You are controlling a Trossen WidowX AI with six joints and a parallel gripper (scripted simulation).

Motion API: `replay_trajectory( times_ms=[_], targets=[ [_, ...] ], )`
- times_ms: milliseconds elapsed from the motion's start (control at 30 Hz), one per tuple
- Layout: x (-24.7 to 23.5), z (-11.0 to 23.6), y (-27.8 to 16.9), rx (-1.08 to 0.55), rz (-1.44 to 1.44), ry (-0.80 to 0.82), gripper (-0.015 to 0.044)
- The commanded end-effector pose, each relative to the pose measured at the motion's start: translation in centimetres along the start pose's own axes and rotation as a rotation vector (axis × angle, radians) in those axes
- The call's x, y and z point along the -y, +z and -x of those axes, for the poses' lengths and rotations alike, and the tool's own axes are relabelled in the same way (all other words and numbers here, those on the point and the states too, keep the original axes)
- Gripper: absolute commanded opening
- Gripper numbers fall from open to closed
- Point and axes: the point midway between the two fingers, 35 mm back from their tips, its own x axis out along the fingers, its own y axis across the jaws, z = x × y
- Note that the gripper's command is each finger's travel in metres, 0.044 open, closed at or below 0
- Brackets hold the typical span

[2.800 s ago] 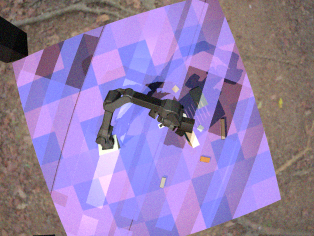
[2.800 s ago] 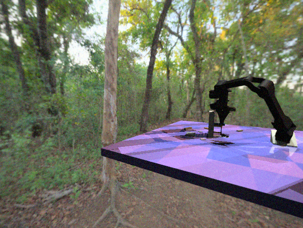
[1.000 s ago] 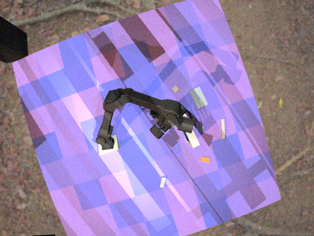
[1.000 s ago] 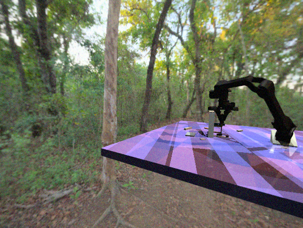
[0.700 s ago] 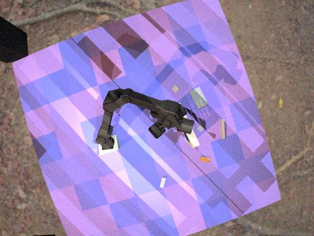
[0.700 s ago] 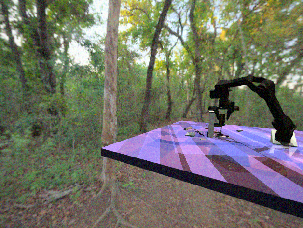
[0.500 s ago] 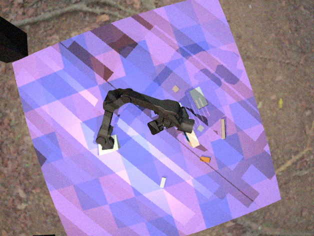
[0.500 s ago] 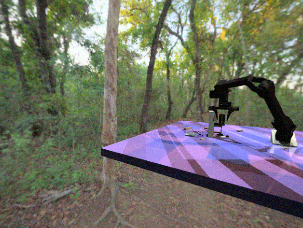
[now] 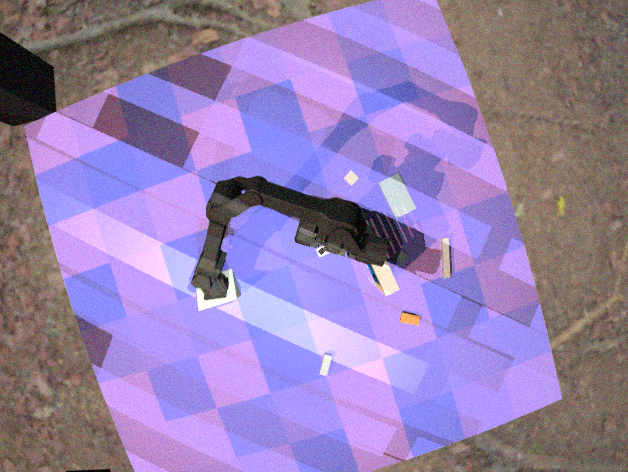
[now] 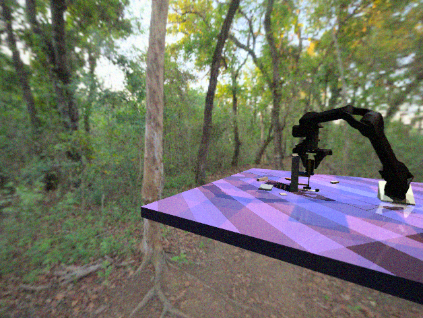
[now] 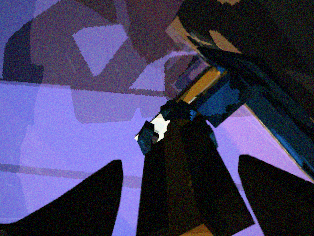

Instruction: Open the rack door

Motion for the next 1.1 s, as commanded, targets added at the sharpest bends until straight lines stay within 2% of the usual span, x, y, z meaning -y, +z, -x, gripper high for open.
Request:
replay_trajectory(
  times_ms=[0,1067],
  targets=[
    [0.06,-0.14,0.10,0.004,-0.174,0.003,0.0290],
    [0.06,-0.14,0.11,0.001,-1.760,0.006,0.0290]
  ],
)
